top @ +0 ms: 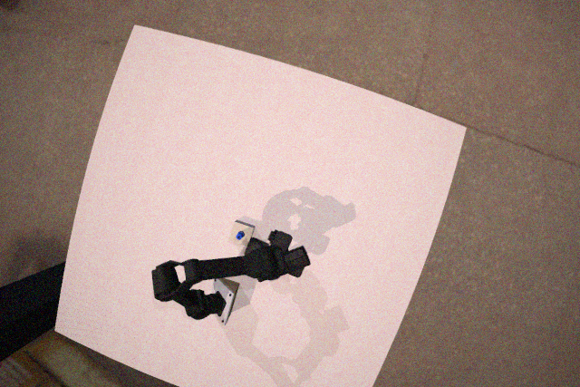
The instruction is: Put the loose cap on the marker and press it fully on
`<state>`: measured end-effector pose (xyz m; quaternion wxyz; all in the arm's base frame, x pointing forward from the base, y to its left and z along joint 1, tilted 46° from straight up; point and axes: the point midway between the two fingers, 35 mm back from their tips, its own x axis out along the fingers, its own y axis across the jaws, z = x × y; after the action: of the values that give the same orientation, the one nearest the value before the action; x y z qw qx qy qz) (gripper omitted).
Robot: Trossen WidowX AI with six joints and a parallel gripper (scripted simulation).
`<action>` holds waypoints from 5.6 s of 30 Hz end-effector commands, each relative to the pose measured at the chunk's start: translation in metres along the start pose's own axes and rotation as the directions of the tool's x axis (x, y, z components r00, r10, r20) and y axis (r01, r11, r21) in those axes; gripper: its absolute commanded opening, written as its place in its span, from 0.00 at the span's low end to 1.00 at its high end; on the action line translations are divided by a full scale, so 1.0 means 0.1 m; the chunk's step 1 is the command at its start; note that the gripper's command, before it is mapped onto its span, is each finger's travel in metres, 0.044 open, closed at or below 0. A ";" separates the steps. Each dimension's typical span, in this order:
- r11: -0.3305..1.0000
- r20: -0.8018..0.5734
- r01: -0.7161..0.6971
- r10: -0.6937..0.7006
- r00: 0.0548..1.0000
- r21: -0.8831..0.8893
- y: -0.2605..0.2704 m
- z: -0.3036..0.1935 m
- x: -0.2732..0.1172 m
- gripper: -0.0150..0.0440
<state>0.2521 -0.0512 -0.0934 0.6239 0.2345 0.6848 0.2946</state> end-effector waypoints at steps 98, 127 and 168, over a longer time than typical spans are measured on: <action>1.000 -0.008 -0.013 0.014 1.000 0.009 1.29 0.10 -0.78 0.25; 1.000 -0.008 -0.016 0.016 1.000 0.008 1.31 0.09 -0.43 0.25; 0.999 -0.009 -0.012 0.012 1.000 -0.036 1.29 0.08 -1.13 0.91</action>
<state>0.2698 -0.0384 0.0766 0.6245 0.2390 0.6819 0.2963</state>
